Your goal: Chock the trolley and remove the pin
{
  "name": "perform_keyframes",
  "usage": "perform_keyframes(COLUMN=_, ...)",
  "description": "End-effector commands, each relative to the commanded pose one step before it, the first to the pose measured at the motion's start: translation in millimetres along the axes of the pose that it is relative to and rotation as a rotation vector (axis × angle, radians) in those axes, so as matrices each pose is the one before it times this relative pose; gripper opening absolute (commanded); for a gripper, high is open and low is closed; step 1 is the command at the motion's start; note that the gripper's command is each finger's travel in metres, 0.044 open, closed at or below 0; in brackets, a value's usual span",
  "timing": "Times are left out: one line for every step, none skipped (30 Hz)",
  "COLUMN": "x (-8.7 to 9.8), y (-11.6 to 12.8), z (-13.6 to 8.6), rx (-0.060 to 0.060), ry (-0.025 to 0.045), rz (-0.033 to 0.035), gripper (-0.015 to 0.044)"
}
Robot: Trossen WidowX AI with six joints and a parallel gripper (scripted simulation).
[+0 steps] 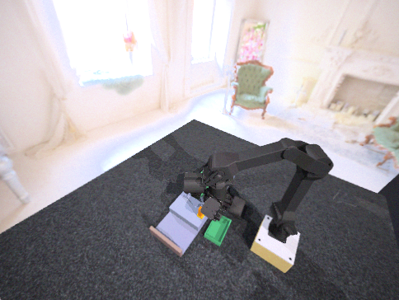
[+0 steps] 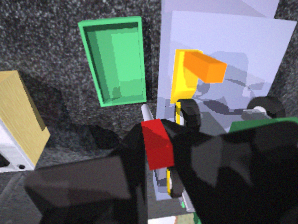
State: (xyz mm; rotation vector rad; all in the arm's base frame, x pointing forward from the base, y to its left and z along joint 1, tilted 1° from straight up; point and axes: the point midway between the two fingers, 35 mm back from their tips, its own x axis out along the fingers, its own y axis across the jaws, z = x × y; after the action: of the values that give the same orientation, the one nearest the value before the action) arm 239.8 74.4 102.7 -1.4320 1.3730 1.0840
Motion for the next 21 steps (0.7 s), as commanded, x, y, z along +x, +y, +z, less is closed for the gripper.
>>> perform_keyframes(x=0.17, y=1.11, z=-0.5, rx=-0.1201, ry=-0.02503, rz=-0.0129, gripper=0.0)
perform_keyframes(x=0.02, y=0.14, z=-0.18, rx=-0.0306, ry=-0.00493, rz=-0.00381, gripper=0.0)
perform_keyframes(x=0.01, y=0.14, z=-0.17, rx=-0.0307, ry=-0.00478, rz=-0.004, gripper=0.0)
perform_keyframes(x=0.01, y=0.14, z=-0.17, rx=-0.0307, ry=-0.00463, rz=-0.00418, gripper=0.0)
perform_keyframes(x=0.01, y=0.15, z=-0.16, rx=-0.0307, ry=-0.00447, rz=-0.00435, gripper=0.0)
perform_keyframes(x=0.0, y=0.15, z=-0.16, rx=-0.0307, ry=-0.00431, rz=-0.00451, gripper=0.0)
perform_keyframes(x=0.0, y=0.15, z=-0.15, rx=-0.0307, ry=-0.00414, rz=-0.00468, gripper=0.0)
perform_keyframes(x=0.0, y=0.15, z=-0.14, rx=-0.0307, ry=-0.00396, rz=-0.00483, gripper=0.0)
perform_keyframes(x=-0.01, y=0.16, z=-0.14, rx=-0.0308, ry=-0.00377, rz=-0.00498, gripper=0.0)
perform_keyframes(x=-0.01, y=0.16, z=-0.13, rx=-0.0308, ry=-0.00358, rz=-0.00512, gripper=0.0)
perform_keyframes(x=-0.01, y=0.16, z=-0.13, rx=-0.0308, ry=-0.00339, rz=-0.00525, gripper=0.0)
perform_keyframes(x=-0.02, y=0.16, z=-0.12, rx=-0.0308, ry=-0.00319, rz=-0.00537, gripper=0.0)
perform_keyframes(x=-0.02, y=0.16, z=-0.12, rx=-0.0308, ry=-0.00299, rz=-0.00549, gripper=0.0)
perform_keyframes(x=-0.02, y=0.16, z=-0.11, rx=-0.0308, ry=-0.00278, rz=-0.0056, gripper=0.0)
perform_keyframes(x=-0.03, y=0.16, z=-0.11, rx=-0.0309, ry=-0.00257, rz=-0.00571, gripper=0.0)
perform_keyframes(x=-0.03, y=0.16, z=-0.1, rx=-0.0309, ry=-0.00235, rz=-0.0058, gripper=0.0)
perform_keyframes(x=-0.03, y=0.16, z=-0.1, rx=-0.0309, ry=-0.00214, rz=-0.00589, gripper=0.0)
perform_keyframes(x=-0.04, y=0.16, z=-0.09, rx=-0.0309, ry=-0.00191, rz=-0.00596, gripper=0.0)
perform_keyframes(x=-0.03, y=0.13, z=-0.07, rx=-0.0254, ry=-0.0014, rz=-0.00495, gripper=0.0)
perform_keyframes(x=0.08, y=0.11, z=-0.16, rx=-0.026, ry=-0.00497, rz=-0.00175, gripper=0.0)
perform_keyframes(x=0.08, y=0.13, z=-0.18, rx=-0.0299, ry=-0.00562, rz=-0.00221, gripper=0.0)
